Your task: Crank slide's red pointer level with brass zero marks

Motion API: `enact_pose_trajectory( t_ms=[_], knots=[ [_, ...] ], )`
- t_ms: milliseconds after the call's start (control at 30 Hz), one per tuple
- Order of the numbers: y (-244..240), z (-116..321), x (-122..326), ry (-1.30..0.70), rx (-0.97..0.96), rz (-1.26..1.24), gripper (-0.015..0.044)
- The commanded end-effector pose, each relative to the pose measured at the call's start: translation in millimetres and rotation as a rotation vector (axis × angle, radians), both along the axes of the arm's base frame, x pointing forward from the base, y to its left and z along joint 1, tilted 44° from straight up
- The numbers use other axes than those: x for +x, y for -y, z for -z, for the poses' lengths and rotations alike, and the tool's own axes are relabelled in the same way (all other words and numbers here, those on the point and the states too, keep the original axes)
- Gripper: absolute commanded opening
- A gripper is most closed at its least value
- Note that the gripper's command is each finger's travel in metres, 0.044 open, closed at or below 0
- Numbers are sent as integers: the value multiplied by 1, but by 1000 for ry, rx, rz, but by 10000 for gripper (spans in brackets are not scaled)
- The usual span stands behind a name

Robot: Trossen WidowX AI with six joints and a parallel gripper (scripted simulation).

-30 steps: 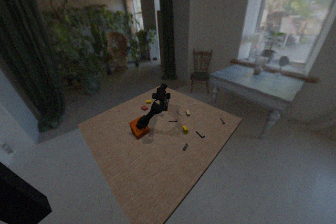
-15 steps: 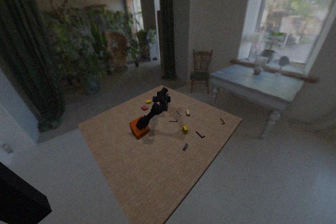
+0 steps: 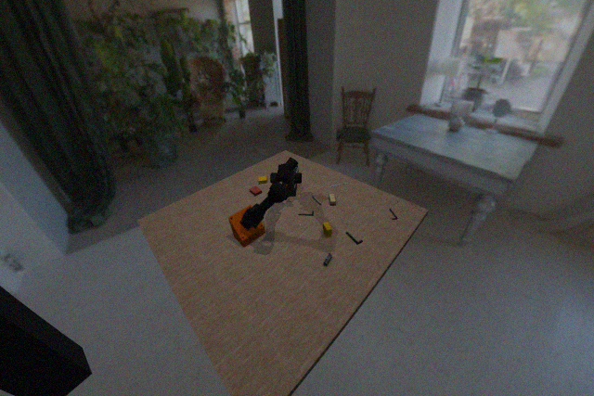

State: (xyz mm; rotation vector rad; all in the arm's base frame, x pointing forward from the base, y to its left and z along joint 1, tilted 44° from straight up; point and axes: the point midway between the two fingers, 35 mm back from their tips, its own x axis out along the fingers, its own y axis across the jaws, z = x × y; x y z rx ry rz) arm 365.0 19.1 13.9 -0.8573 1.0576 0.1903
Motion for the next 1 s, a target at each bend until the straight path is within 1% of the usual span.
enact_pose_trajectory(
  t_ms=[0,967],
  knots=[
    [5,11,-5,-21,-2,-4,440],
    [31,38,-13,-20,-4,-4,440]
  ],
)
